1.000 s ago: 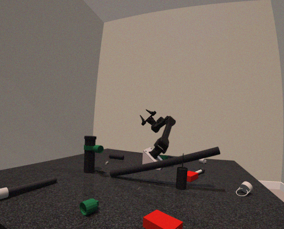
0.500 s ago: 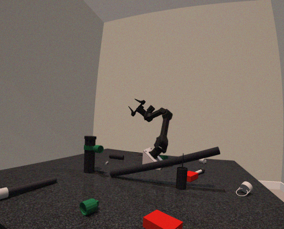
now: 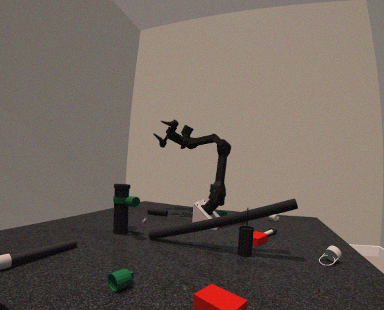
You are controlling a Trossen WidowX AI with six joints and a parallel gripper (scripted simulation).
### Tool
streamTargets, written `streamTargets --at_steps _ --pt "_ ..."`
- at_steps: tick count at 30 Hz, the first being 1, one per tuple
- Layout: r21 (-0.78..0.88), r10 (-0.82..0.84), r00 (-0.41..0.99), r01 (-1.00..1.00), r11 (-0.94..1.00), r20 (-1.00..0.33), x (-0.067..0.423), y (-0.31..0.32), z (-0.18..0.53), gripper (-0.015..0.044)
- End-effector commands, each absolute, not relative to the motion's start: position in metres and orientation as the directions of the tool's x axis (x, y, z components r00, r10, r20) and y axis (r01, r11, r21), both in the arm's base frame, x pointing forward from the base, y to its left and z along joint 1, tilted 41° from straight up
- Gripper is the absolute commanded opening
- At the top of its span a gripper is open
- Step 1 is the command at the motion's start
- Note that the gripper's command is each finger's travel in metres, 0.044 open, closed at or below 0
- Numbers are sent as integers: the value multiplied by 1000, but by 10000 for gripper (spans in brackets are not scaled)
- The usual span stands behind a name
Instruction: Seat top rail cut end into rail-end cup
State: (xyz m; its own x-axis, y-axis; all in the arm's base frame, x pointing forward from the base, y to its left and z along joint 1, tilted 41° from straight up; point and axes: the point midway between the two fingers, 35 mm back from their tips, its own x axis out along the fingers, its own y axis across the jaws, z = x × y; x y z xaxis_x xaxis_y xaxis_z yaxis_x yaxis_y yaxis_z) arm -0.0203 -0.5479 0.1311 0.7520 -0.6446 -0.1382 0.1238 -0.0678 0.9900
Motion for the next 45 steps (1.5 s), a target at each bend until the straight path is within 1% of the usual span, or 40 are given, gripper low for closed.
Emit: streamTargets --at_steps 1,3,7,13,19,24,30,37,39,45 --pt "976 -566 800 215 -39 -199 39 -538 128 440" --pt "964 -522 820 267 -16 -235 70 -528 125 440" --pt "944 -448 848 330 27 -284 111 -512 122 440" --pt "889 -253 888 430 157 -385 198 -460 119 440" --pt "821 -36 876 465 331 -482 268 -389 116 440" --pt "762 147 819 428 487 -554 308 -319 116 440" --pt "696 355 693 295 655 -627 334 -229 120 440" --pt "642 554 471 36 766 -687 332 -124 130 440" --pt "639 569 445 7 769 -691 330 -115 131 440" --pt "639 569 445 7 769 -691 330 -115 131 440"
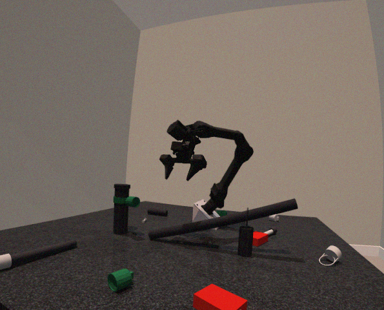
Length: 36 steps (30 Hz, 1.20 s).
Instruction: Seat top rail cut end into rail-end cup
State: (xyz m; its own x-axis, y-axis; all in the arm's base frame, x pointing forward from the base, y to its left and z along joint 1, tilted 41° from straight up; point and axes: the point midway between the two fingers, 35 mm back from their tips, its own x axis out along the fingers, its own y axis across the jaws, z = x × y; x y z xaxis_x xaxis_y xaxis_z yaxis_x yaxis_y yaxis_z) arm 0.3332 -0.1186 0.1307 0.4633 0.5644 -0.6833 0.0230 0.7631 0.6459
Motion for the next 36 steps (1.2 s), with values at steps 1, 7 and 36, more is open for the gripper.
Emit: streamTargets --at_steps 1,7,36 --pt "639 569 445 7 769 -691 330 -115 131 440" --pt "499 553 446 -244 832 -704 339 -136 110 440" --pt "-246 495 440 -879 408 -750 357 -215 15 440"
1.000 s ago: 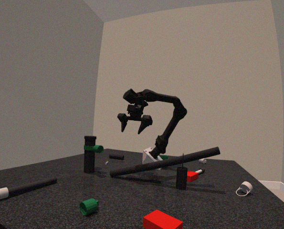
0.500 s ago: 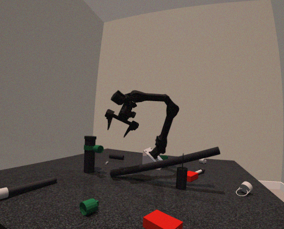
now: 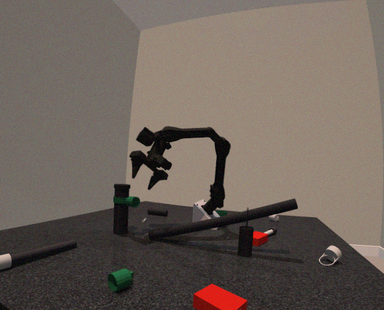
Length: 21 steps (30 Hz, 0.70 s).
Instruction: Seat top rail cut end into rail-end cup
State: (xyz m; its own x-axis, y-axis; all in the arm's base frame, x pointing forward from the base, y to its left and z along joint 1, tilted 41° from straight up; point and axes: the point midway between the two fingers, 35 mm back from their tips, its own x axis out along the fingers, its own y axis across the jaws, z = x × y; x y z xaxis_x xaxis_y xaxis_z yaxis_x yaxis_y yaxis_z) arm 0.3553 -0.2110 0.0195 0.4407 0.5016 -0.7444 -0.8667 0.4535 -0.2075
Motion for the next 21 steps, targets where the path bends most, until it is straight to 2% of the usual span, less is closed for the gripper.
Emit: streamTargets --at_steps 1,21 --pt "-246 495 440 -879 408 -750 357 -215 15 440" --pt "-247 495 440 -879 408 -749 357 -185 -22 440"
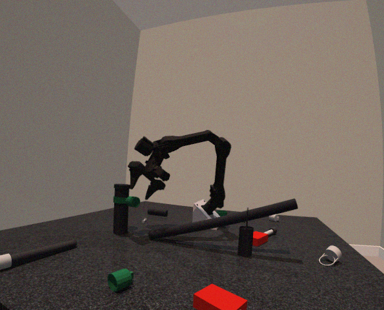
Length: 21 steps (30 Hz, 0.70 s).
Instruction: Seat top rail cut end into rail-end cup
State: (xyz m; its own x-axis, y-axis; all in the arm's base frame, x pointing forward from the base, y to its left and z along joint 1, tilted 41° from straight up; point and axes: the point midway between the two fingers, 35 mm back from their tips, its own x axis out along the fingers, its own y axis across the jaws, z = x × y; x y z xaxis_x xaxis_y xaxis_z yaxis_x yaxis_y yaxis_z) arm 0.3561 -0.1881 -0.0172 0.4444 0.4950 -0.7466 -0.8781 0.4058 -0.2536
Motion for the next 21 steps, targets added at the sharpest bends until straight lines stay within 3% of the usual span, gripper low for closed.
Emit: streamTargets --at_steps 1,21 --pt "-247 495 440 -879 408 -749 358 -184 -23 440" --pt "-248 495 441 -879 408 -749 373 -168 -48 440"
